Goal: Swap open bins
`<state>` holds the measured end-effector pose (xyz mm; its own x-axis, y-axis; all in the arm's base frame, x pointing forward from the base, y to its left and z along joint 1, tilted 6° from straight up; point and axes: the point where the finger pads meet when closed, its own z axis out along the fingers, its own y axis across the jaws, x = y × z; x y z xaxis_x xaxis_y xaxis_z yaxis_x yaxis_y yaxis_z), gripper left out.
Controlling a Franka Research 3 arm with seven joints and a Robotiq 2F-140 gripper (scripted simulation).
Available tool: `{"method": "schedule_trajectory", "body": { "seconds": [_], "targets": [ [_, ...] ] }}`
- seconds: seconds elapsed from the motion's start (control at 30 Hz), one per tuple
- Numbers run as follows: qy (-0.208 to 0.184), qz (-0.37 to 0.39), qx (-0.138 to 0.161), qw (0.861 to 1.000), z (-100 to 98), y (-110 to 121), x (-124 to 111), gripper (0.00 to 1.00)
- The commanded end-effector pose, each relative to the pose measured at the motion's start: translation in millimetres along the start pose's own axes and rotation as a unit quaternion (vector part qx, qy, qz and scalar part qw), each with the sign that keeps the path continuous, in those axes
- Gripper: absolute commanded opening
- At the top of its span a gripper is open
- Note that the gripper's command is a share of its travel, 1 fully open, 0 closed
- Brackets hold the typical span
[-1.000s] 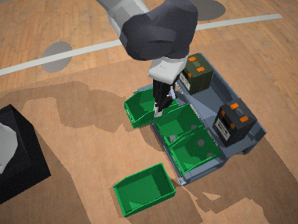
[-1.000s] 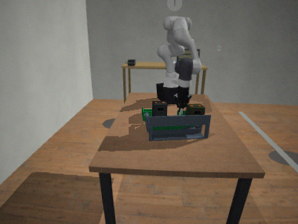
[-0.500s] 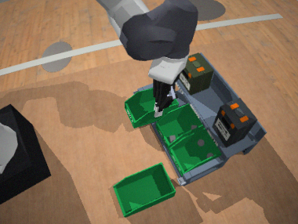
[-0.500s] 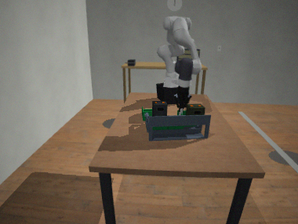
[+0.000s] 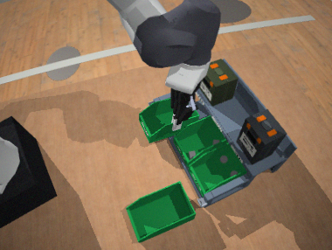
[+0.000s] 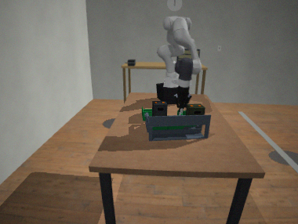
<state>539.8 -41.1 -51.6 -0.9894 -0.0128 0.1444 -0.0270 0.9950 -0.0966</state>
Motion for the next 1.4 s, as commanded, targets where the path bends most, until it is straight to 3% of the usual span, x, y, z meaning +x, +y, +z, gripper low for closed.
{"method": "schedule_trajectory", "body": {
  "seconds": [0.0,1.37],
  "targets": [
    [-0.004,-0.002,0.000,1.000,-1.6,0,-3,0.00],
    [-0.017,-0.002,0.000,1.000,-2.7,0,-21,0.00]
  ]
}}
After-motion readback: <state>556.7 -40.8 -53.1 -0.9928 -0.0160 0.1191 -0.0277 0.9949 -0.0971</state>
